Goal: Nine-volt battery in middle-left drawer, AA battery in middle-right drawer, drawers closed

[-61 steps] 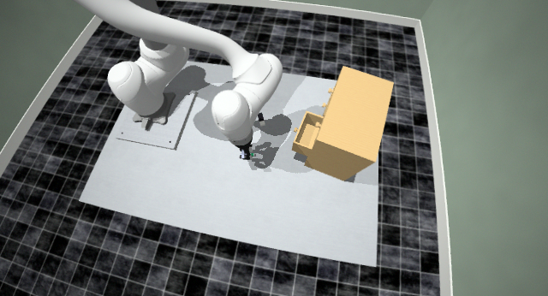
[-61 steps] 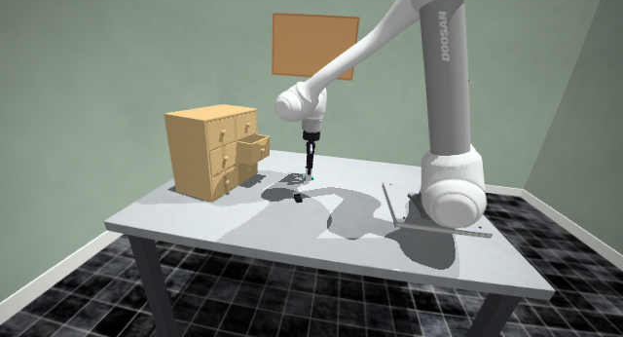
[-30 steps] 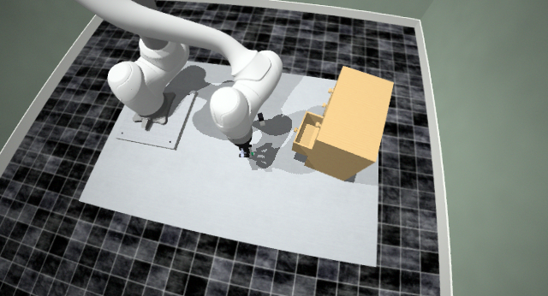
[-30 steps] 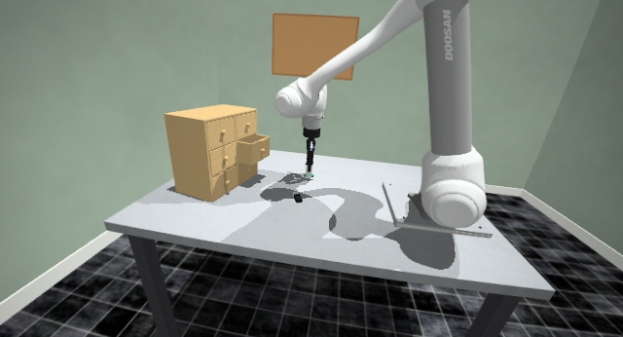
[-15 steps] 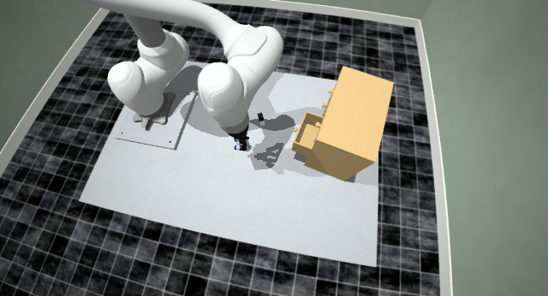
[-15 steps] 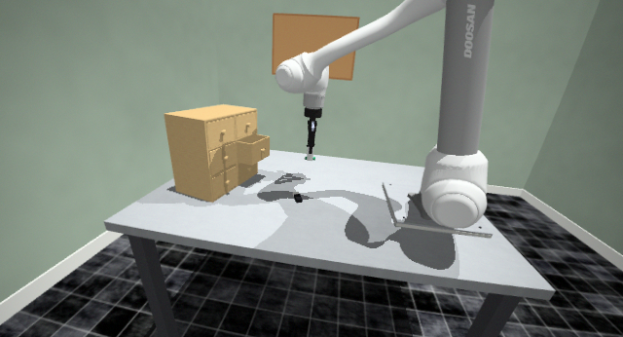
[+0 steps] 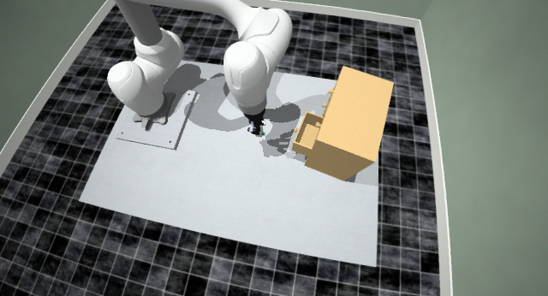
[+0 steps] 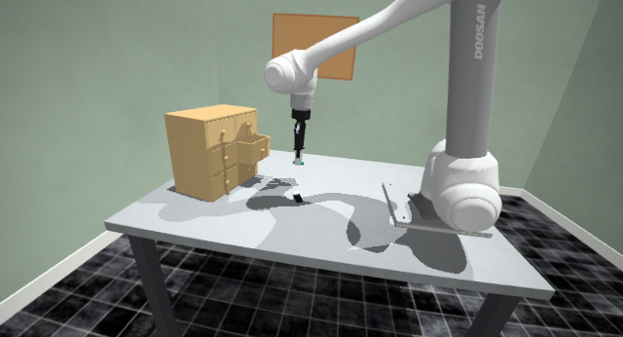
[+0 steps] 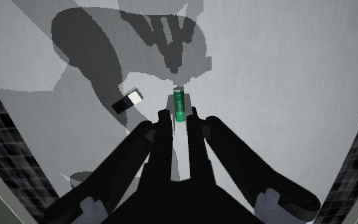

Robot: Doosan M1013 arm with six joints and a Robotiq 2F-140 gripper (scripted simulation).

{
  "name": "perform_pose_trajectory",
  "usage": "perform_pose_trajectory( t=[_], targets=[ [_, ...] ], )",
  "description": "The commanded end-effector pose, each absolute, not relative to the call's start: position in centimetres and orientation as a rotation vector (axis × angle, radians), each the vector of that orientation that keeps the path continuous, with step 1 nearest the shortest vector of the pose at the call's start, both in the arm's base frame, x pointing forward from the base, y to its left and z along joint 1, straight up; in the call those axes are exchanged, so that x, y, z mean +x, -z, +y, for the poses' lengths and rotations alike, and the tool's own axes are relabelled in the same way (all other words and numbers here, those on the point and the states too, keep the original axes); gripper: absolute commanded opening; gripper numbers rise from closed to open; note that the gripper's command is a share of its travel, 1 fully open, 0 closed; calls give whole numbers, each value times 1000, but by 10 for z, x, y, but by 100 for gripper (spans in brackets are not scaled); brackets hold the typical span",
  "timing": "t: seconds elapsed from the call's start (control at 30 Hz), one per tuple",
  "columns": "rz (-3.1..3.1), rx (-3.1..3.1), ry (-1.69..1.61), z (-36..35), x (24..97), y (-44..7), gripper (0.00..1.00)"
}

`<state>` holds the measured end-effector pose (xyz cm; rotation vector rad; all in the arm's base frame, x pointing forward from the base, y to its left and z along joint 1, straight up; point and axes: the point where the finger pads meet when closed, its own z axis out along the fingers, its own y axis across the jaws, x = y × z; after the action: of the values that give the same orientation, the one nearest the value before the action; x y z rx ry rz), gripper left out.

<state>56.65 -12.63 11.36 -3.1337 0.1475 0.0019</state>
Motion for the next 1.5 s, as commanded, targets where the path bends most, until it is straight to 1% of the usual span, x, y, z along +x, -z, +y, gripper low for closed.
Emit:
perform_pose_trajectory(
  t=[0.0,0.03,0.07,0.1,0.2,0.27,0.77,1.27,1.33,1.47],
  targets=[
    [239,-3135,-6,-107,578,-114,6],
    [325,-3127,-6,-88,588,-113,6],
    [325,-3127,-6,-88,588,-113,6],
    [391,-3120,-6,-72,595,-113,6],
    [391,-3120,-6,-72,595,-113,6],
    [453,-3111,-6,-57,601,-113,6],
    [456,-3111,-6,-56,602,-127,6],
    [456,-3111,-6,-56,602,-196,6],
    [456,-3111,-6,-56,602,-196,6],
    [456,-3111,-6,-56,602,-215,6]
  ],
)
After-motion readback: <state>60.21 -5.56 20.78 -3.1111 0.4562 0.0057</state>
